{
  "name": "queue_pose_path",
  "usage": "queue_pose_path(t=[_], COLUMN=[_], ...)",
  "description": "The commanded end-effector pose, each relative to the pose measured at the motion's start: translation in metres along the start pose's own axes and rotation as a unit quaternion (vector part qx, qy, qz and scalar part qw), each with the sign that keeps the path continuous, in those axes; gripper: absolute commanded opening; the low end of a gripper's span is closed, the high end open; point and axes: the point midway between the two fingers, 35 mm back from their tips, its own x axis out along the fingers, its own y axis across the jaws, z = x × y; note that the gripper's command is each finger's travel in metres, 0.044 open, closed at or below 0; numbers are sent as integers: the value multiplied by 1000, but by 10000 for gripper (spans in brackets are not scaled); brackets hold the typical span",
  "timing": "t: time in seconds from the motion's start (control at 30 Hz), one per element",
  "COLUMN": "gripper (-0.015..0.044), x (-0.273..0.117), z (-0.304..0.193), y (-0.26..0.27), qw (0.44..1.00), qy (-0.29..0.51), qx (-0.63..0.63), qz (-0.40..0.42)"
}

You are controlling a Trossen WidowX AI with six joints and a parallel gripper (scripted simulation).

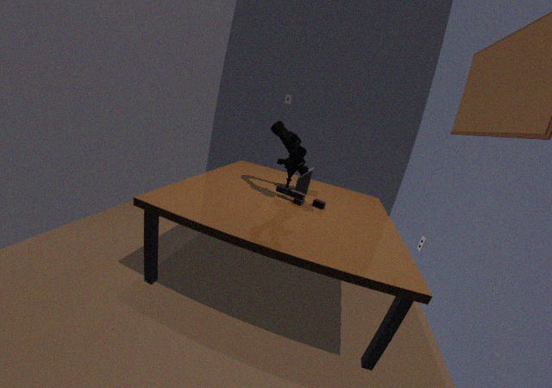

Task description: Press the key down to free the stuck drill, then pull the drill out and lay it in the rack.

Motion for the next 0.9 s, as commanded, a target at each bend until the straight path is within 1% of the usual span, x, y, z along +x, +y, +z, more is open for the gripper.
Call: queue_pose_path(t=[0.0,0.87], gripper=[0,0], x=[3,12], z=[0,0], y=[-1,0], qw=[1000,1000], qy=[-1,-1], qx=[-2,-2], qz=[-2,-2])
